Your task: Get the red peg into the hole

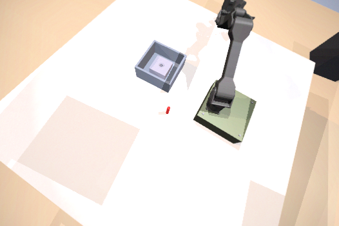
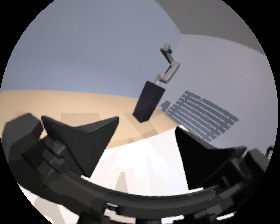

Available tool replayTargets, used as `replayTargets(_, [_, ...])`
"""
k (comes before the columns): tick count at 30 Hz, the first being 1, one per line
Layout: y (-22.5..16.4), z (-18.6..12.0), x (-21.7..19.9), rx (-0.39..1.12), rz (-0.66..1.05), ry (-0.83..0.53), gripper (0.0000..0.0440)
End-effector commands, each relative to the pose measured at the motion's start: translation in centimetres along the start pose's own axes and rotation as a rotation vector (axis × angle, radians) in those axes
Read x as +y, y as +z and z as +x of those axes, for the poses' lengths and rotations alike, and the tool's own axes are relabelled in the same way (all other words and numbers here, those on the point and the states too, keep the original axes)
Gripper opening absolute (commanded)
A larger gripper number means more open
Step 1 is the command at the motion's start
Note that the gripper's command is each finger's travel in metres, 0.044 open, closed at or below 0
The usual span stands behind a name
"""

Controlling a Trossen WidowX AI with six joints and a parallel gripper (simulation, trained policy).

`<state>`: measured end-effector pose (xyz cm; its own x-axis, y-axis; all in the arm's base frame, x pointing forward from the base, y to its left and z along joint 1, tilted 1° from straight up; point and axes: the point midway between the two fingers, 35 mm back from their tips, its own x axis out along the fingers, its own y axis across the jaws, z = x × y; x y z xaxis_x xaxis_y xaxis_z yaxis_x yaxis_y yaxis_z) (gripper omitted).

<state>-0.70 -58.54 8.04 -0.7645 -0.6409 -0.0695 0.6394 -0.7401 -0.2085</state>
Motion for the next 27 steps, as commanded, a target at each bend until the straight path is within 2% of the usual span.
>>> replayTargets(1, [0.0,-0.5,0.4,0.003,-0.023,0.015,0.0416])
replayTargets(3, [0.0,-1.6,1.3,0.008,-0.068,0.051,0.0440])
replayTargets(9, [0.3,-7.6,5.2,0.022,-0.190,0.215,0.0440])
replayTargets(18, [2.1,-20.3,10.0,0.042,-0.266,0.501,0.0440])
replayTargets(27, [3.4,-32.8,10.7,0.076,-0.343,0.742,0.0440])
